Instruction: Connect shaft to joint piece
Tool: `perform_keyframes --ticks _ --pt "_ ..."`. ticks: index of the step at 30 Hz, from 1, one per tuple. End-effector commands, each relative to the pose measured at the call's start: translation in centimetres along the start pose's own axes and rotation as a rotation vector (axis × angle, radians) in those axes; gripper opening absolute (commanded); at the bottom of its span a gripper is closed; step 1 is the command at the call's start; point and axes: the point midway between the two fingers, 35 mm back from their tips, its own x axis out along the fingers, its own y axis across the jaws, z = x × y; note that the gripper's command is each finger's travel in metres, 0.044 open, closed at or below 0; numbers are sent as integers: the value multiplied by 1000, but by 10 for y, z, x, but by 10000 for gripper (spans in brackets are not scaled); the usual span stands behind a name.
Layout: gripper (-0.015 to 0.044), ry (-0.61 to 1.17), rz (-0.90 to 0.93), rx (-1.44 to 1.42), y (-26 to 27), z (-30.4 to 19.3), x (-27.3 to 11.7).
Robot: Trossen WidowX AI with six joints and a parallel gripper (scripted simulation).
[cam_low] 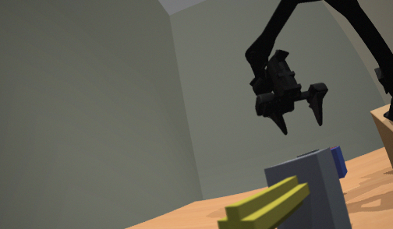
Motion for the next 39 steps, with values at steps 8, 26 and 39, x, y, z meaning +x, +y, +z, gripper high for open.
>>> perform_keyframes --ticks 8,26,39 --pt "440 56 7 209 -6 15 8" --pt "440 -4 3 -151 -7 62 -5" --pt "440 -73 -34 -590 -15 123 -21"
